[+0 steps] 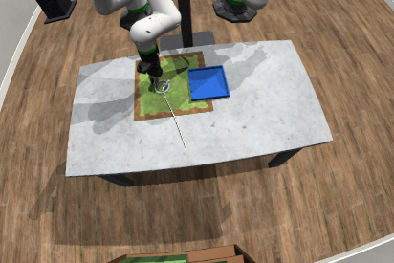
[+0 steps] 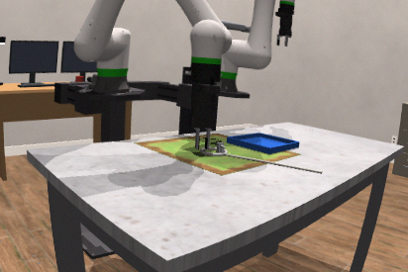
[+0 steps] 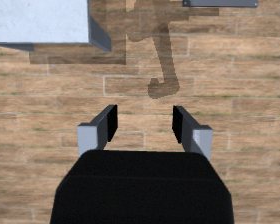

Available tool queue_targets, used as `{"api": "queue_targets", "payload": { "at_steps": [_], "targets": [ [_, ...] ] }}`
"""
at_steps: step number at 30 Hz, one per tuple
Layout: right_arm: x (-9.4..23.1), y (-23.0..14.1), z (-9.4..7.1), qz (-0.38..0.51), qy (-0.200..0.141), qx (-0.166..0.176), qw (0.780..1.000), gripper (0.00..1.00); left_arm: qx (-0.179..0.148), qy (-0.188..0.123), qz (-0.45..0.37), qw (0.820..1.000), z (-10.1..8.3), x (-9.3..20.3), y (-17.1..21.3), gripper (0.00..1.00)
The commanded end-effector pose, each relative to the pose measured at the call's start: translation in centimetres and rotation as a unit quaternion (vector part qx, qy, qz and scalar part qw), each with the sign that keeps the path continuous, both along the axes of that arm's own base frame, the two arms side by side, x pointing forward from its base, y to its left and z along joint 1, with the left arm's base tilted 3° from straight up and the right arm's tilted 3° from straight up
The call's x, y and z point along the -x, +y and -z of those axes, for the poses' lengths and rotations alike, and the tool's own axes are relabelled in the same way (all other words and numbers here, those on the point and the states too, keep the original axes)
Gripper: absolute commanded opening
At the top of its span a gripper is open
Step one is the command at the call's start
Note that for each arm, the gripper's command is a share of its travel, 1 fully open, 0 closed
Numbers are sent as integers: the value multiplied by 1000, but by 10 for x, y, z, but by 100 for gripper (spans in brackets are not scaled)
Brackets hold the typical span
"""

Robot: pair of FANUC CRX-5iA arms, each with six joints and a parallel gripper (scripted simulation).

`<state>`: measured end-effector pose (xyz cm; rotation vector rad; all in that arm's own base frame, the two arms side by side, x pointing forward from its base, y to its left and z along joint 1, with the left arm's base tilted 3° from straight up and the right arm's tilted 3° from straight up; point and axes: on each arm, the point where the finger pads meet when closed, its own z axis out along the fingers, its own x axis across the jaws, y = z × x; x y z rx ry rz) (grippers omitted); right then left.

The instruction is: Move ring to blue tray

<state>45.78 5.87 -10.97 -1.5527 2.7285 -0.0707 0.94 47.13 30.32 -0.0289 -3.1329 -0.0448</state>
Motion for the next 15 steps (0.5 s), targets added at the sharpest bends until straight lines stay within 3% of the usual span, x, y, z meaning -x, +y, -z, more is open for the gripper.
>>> {"api": "queue_targets", "payload": {
  "at_steps": [1,15],
  "targets": [
    [-1,0,0,0,-1,0,1000,55,-1,0,0,1000,-1,0,0,100],
    [-1,0,5,0,-1,0,1000,55,-1,0,0,1000,-1,0,0,100]
  ]
}}
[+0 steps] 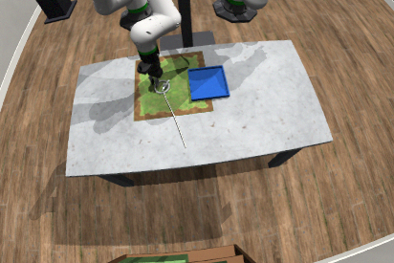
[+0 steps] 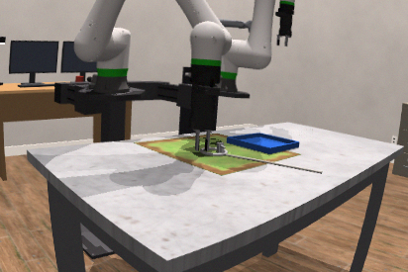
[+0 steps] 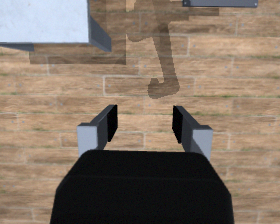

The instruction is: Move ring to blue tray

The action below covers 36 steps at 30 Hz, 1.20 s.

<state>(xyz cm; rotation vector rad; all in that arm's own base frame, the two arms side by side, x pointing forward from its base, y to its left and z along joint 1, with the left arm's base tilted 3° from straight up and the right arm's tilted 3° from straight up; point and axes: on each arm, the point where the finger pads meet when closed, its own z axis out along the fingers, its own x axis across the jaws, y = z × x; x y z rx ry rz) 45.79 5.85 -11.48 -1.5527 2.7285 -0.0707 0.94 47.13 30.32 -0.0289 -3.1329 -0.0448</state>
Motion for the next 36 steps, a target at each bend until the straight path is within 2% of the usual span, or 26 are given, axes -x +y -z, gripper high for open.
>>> {"api": "queue_targets", "payload": {
  "at_steps": [1,36],
  "targets": [
    [-1,0,1,0,-1,0,1000,55,-1,0,0,1000,-1,0,0,100],
    [-1,0,5,0,-1,0,1000,55,-1,0,0,1000,-1,0,0,100]
  ]
}}
